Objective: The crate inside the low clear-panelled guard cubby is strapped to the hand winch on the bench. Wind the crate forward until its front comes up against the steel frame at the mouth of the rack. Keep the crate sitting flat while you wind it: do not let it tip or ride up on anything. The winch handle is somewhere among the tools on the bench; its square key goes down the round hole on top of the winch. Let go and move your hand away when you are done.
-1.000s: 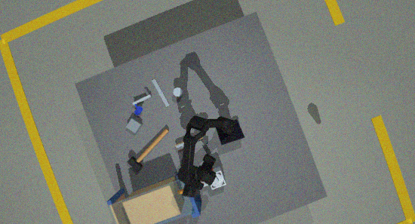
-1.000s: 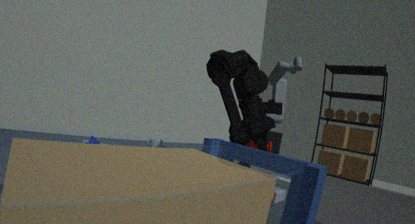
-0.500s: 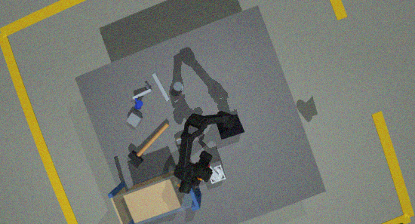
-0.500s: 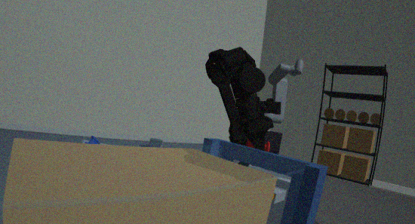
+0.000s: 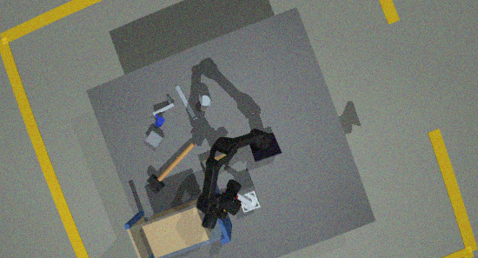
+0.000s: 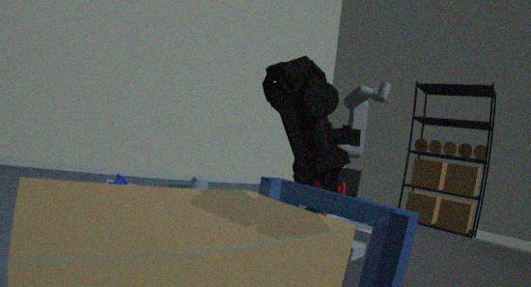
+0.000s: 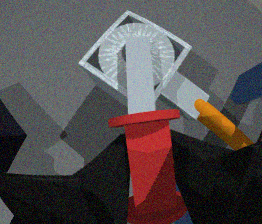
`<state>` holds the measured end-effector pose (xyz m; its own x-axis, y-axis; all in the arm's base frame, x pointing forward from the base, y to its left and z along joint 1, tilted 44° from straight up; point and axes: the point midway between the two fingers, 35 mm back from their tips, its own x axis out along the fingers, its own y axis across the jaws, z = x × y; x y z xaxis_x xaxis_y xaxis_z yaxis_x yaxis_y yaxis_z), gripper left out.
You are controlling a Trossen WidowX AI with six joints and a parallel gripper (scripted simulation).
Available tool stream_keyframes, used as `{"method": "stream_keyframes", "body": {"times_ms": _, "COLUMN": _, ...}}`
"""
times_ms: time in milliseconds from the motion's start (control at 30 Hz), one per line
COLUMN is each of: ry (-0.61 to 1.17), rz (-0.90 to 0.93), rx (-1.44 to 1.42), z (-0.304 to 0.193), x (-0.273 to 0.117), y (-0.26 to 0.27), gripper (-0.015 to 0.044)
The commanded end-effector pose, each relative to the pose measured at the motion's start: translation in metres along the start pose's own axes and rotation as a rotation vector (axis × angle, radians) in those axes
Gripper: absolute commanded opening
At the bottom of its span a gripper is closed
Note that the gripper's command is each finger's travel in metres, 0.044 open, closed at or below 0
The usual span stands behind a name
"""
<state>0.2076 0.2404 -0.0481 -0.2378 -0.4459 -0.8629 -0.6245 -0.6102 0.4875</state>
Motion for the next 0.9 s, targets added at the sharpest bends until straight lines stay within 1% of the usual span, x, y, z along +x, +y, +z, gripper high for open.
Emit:
{"method": "stream_keyframes", "body": {"times_ms": 0, "ry": 0.005, "rz": -0.019, "rx": -0.001, "z": -0.001, "x": 0.002, "y": -0.015, "gripper": 0.0000}}
{"method": "stream_keyframes", "body": {"times_ms": 867, "ry": 0.004, "rz": -0.021, "rx": -0.001, "z": 0.010, "x": 0.006, "y": -0.054, "gripper": 0.0000}}
